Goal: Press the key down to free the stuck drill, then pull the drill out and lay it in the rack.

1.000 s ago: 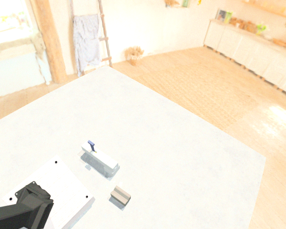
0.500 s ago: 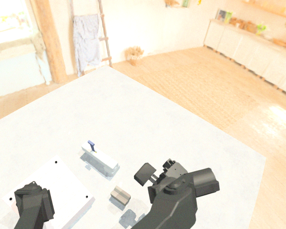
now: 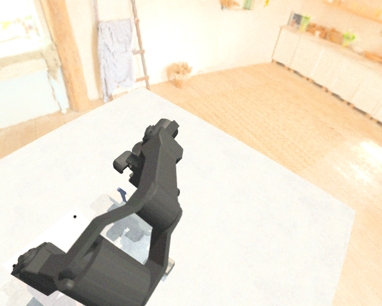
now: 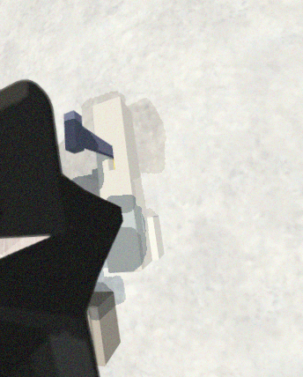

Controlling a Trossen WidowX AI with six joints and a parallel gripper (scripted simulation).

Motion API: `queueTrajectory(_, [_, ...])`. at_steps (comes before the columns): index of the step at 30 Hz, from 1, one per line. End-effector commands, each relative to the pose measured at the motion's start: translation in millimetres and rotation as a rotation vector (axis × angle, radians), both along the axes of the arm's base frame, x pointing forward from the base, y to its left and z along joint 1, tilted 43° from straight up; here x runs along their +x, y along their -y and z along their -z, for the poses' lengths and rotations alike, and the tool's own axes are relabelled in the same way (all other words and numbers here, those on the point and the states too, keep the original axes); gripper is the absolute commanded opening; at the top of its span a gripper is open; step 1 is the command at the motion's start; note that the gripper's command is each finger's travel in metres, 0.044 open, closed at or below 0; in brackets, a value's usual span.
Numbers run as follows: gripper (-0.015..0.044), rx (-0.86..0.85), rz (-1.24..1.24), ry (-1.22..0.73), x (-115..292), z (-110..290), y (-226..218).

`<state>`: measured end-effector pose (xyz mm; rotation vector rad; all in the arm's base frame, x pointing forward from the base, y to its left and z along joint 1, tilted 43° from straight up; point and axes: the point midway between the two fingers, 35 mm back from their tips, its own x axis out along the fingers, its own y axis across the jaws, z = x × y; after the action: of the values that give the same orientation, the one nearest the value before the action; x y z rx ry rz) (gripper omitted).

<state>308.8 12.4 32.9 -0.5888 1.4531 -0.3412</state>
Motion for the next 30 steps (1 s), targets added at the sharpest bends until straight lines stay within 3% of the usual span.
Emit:
queueTrajectory(1, [0.0, -0.107, -0.008, -0.034, -32, 36, -36])
queueTrajectory(30, [0.0, -0.154, -0.019, -0.03, -43, 59, -36])
